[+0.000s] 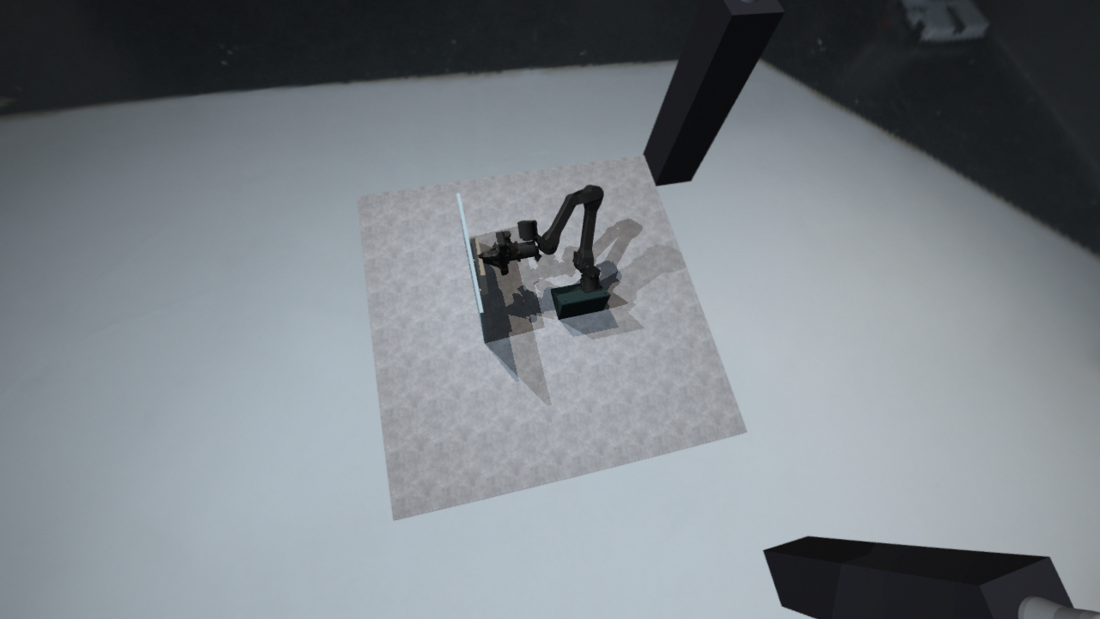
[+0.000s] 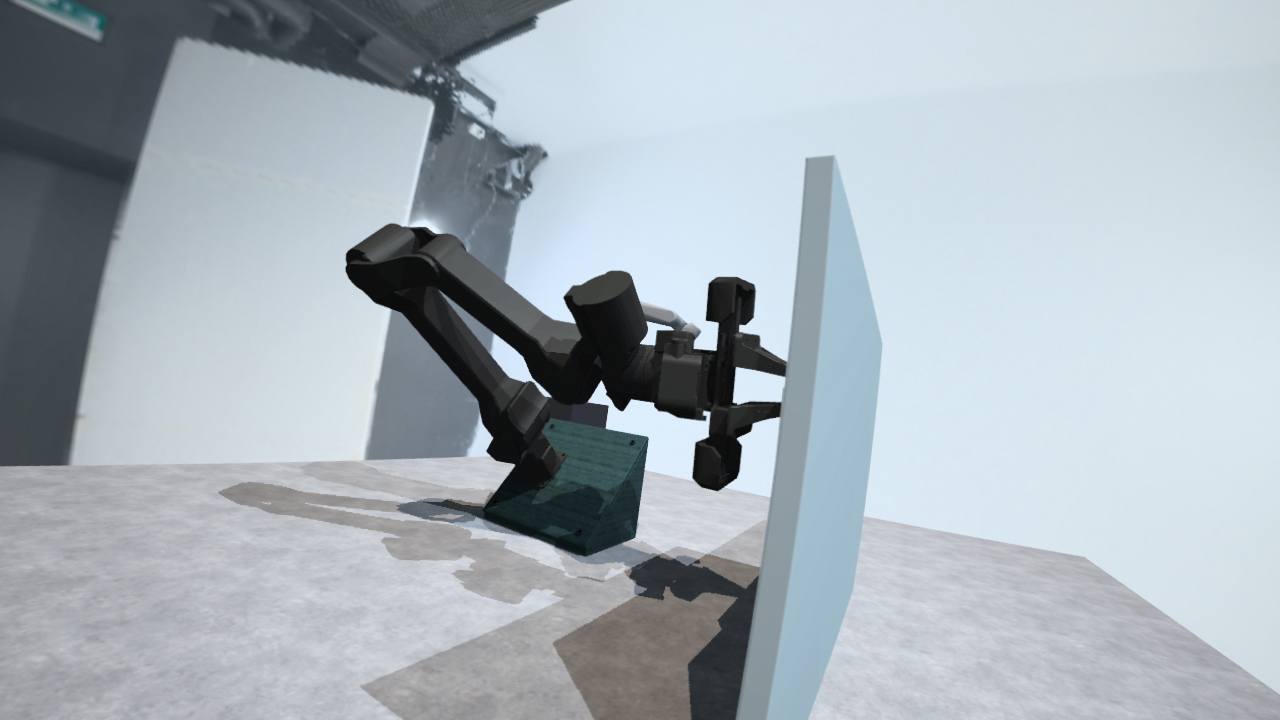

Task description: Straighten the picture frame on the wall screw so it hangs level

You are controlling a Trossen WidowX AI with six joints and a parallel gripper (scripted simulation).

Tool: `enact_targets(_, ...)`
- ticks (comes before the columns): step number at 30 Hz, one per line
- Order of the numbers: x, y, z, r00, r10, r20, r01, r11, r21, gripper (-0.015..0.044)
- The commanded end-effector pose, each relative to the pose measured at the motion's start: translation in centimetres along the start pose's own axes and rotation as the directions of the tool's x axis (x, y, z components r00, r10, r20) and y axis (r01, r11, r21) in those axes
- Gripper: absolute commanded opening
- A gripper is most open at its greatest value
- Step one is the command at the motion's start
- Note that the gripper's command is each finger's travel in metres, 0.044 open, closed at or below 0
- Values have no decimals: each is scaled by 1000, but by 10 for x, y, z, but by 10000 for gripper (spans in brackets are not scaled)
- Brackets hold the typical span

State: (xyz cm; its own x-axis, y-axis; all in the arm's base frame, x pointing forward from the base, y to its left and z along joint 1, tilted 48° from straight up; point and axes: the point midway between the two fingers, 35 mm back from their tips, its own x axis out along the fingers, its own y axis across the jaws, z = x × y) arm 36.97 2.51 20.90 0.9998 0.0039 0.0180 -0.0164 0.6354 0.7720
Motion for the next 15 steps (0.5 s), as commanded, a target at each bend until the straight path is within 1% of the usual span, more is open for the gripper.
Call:
enact_targets(1, 0, 3, -2, 1000, 12, -5, -12, 1000, -4, 0)
enact_targets(15, 0, 3, -3, 1000, 12, -5, -12, 1000, -4, 0)
